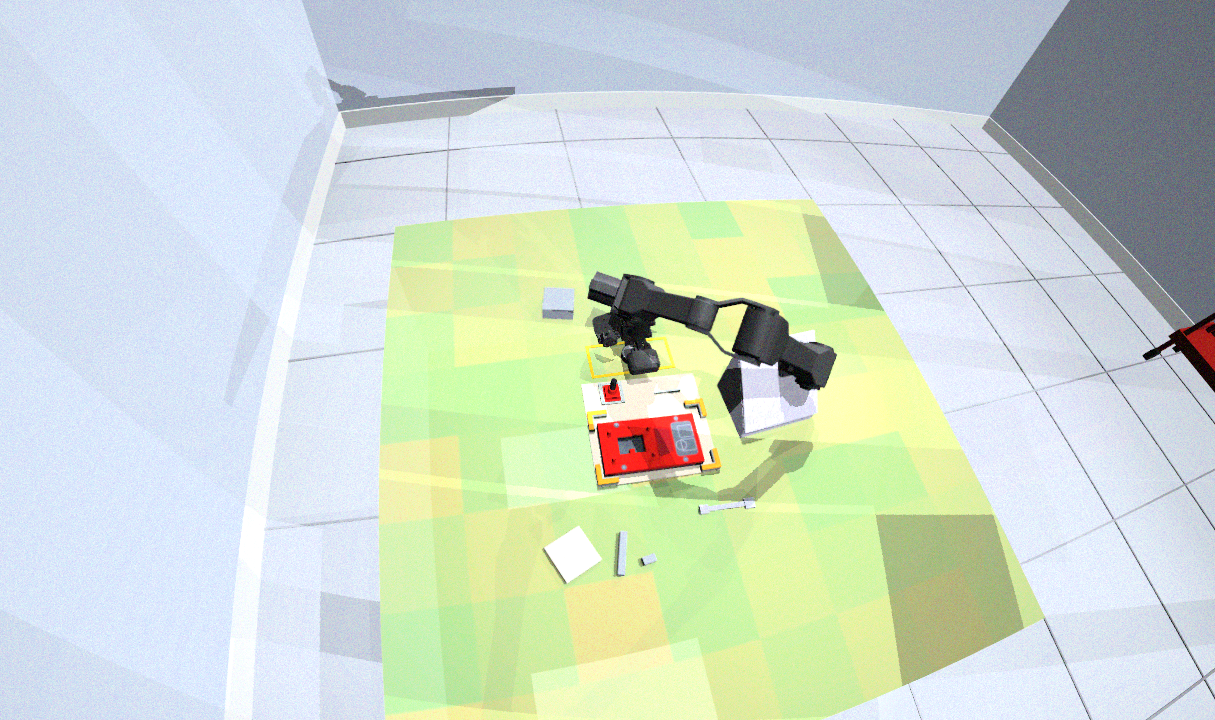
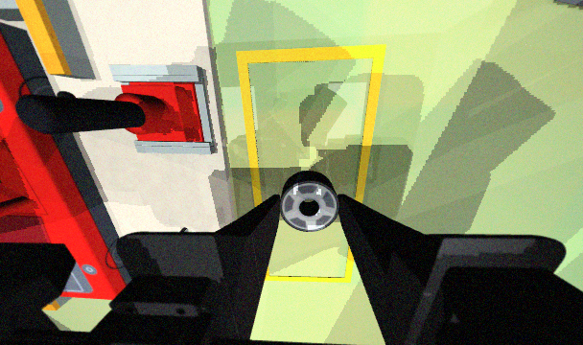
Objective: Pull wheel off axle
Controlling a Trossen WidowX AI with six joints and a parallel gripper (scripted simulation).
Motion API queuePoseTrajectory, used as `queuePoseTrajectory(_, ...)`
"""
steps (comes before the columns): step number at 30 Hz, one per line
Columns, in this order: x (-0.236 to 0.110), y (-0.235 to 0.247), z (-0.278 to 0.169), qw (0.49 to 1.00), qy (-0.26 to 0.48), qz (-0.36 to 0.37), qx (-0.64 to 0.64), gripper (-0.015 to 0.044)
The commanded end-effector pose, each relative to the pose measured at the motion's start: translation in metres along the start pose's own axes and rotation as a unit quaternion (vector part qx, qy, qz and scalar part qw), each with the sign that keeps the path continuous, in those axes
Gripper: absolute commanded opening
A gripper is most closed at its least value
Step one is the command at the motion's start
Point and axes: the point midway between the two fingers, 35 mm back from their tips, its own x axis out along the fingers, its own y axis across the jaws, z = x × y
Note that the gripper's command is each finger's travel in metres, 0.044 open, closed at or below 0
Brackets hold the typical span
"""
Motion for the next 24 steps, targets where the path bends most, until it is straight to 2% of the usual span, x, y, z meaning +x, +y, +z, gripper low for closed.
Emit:
queuePoseTrajectory(1,0.000,0.000,0.000,1.000,0.001,0.000,-0.001,0.0263)
queuePoseTrajectory(3,-0.006,0.000,0.001,1.000,0.000,0.000,0.000,0.0300)
queuePoseTrajectory(10,-0.059,-0.001,0.000,1.000,-0.001,0.002,0.004,0.0300)
queuePoseTrajectory(12,-0.061,-0.001,0.000,1.000,-0.001,0.002,0.004,0.0300)
queuePoseTrajectory(13,-0.053,-0.002,-0.003,1.000,-0.002,0.005,0.011,0.0326)
queuePoseTrajectory(17,-0.075,0.008,-0.030,1.000,-0.001,0.003,0.010,0.0431)
queuePoseTrajectory(24,-0.105,0.033,-0.084,1.000,0.002,0.001,0.007,0.0440)
